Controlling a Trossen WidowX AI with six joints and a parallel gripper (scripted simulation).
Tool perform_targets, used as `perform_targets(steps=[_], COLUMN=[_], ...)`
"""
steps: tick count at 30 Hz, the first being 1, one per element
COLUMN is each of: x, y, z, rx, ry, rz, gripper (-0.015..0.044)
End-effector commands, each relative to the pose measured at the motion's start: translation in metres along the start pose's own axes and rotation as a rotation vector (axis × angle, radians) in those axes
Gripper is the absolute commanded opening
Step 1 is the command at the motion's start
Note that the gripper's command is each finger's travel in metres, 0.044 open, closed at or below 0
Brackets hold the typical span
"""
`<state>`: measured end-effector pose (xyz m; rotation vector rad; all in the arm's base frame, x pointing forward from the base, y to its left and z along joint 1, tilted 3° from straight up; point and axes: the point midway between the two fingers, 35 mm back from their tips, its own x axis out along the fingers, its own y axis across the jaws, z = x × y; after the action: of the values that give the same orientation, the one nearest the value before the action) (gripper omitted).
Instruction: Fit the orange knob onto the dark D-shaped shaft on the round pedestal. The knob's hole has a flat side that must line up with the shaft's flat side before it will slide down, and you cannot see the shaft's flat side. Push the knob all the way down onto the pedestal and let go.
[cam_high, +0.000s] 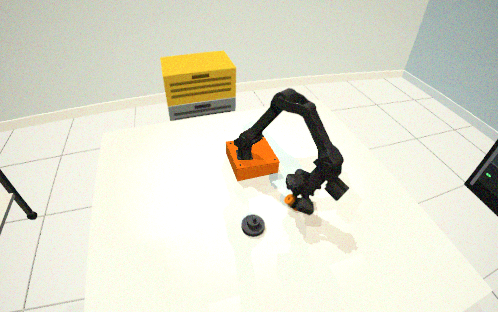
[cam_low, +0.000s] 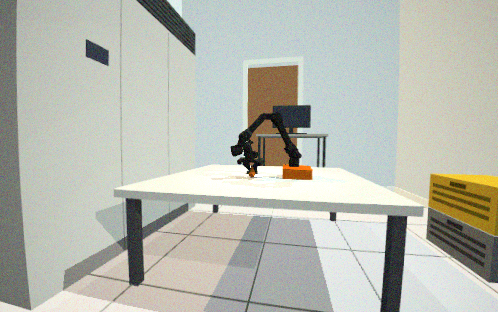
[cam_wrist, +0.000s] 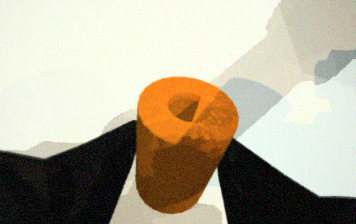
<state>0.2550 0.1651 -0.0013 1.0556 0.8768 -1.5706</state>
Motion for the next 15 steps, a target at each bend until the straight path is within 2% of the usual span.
perform_targets(steps=[1, 15], x=[-0.002, -0.006], y=[0.0, 0.0], z=[-0.005, -0.019], rx=[0.003, 0.003], ry=[-0.08, -0.321], rz=[0.002, 0.0], gripper=[0.0179, 0.0179])
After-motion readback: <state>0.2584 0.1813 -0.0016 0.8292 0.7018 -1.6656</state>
